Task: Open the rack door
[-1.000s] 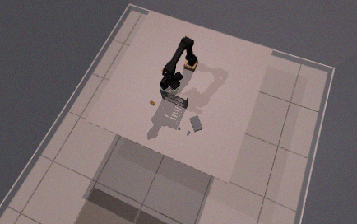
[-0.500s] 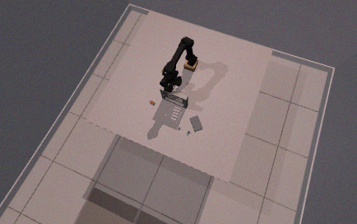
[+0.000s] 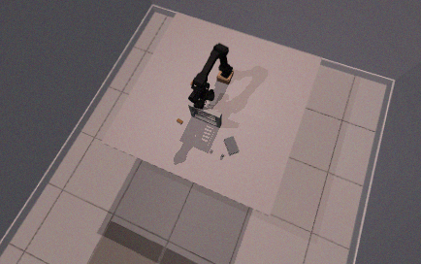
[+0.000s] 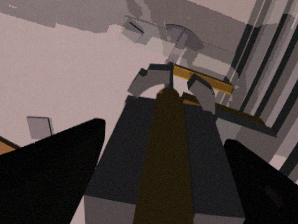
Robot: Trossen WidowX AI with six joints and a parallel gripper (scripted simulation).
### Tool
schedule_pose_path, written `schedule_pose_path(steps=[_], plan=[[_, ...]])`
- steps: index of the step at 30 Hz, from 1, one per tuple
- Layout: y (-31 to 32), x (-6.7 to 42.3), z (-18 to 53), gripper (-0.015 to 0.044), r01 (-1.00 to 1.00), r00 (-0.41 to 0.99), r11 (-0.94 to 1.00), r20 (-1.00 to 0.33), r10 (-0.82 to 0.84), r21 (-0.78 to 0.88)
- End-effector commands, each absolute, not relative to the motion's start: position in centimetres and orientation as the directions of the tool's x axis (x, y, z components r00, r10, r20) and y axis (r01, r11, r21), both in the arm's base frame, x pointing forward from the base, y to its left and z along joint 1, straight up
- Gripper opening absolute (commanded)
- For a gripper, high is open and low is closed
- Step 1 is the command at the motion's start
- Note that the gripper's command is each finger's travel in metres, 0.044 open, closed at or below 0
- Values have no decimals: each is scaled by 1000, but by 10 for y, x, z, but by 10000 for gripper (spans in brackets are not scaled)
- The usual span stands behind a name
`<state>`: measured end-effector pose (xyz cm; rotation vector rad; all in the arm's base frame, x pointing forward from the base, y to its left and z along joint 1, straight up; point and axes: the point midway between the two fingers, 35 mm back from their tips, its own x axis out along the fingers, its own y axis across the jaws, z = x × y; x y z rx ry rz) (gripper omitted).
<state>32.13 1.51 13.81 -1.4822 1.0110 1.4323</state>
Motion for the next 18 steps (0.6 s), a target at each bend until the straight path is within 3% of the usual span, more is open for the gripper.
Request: schedule_pose_path(steps=[1,18], plan=[[16,321,138,217,-938,32,-345,-1000,-2,-29],[16,321,138,104,-938,32,-345,-1000,-2,-29]])
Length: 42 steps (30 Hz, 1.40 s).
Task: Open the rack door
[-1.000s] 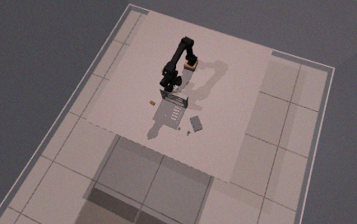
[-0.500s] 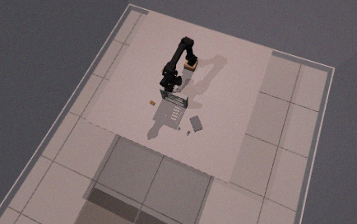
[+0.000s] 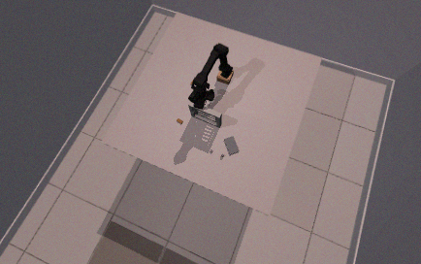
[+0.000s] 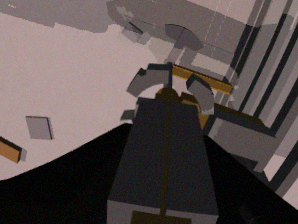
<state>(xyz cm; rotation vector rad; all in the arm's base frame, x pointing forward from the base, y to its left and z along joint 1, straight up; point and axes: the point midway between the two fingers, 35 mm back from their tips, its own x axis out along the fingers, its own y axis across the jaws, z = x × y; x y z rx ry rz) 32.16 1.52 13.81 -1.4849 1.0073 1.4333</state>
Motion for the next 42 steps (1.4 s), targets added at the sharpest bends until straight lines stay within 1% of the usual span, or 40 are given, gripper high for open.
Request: schedule_pose_path(steps=[1,12,16,29,42], plan=[[16,321,138,97,-938,32,-345,-1000,-2,-29],[16,321,138,25,-938,32,-345,-1000,-2,-29],[16,321,138,25,-943,31,-333,-1000,-2,-29],[19,309,138,25,-997,31,-76,-1000,-1,-31],[25,290,137,25,-984,29,175,-1000,-1,-29]])
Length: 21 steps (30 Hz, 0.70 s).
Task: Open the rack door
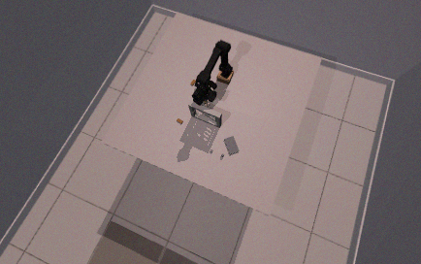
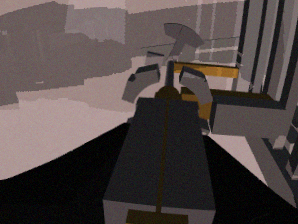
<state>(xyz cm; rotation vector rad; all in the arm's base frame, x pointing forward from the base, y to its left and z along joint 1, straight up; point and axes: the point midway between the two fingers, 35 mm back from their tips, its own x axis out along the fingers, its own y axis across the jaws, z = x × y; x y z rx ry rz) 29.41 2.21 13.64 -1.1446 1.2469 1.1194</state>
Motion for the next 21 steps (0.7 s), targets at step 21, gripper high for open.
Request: schedule_pose_path(steps=[21], plan=[[47,252,136,25,-874,27,485,-1000,1,-23]])
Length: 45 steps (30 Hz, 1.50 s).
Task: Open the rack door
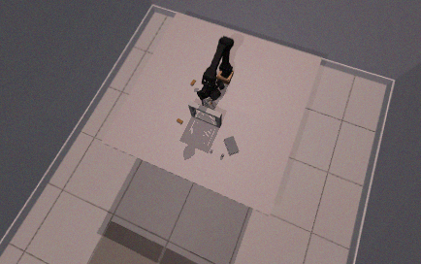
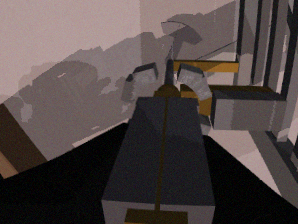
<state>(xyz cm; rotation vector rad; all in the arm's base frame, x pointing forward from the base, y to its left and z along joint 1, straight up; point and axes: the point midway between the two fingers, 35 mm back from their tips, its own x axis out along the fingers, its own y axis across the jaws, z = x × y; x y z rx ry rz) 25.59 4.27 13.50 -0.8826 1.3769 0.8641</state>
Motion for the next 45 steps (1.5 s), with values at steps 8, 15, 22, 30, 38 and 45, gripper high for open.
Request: schedule_pose_path(steps=[8,15,22,30,38,45], plan=[[58,239,135,25,-815,26,579,-1000,2,-20],[69,229,135,25,-756,25,655,-1000,3,-17],[80,221,135,25,-695,24,719,-1000,4,-14],[94,213,135,25,-619,24,785,-1000,5,-11],[107,207,134,25,-538,23,843,-1000,6,-7],[120,202,134,25,-463,23,886,-1000,7,-4]])
